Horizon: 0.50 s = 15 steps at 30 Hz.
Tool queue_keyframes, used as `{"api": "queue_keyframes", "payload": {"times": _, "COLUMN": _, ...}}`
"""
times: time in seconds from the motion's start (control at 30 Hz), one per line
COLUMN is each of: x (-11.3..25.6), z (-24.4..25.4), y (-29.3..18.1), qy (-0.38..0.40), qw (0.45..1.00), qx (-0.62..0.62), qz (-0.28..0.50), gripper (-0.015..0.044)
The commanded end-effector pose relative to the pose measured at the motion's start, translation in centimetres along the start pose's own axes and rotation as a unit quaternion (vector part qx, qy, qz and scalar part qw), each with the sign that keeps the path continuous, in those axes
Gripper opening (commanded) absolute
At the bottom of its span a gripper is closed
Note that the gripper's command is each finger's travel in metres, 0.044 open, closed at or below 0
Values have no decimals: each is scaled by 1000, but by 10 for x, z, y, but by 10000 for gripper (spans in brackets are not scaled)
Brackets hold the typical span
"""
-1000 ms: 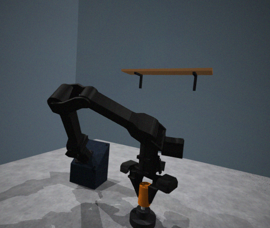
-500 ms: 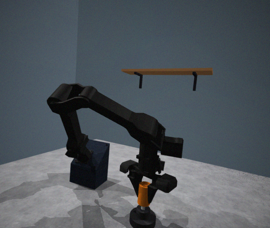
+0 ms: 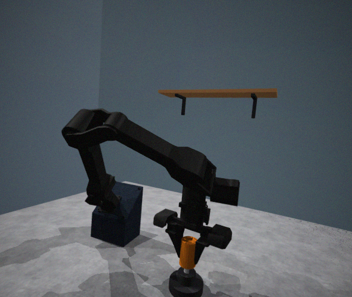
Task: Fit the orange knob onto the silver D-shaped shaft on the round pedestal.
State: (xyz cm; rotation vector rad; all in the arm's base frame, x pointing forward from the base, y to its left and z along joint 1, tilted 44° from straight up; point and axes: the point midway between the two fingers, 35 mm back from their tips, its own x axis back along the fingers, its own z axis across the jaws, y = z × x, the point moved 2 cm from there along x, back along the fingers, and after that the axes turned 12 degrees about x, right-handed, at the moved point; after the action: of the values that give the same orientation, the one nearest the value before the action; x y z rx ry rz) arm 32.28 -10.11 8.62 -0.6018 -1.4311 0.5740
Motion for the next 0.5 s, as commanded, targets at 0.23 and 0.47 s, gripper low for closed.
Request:
{"api": "queue_keyframes", "payload": {"times": 0.23, "x": -2, "z": -3, "y": -1, "qy": -3, "qw": 1000, "qx": 13, "qz": 1, "gripper": 0}}
{"api": "queue_keyframes", "payload": {"times": 0.47, "x": -2, "z": -2, "y": 0, "qy": -3, "qw": 1000, "qx": 13, "qz": 1, "gripper": 0}}
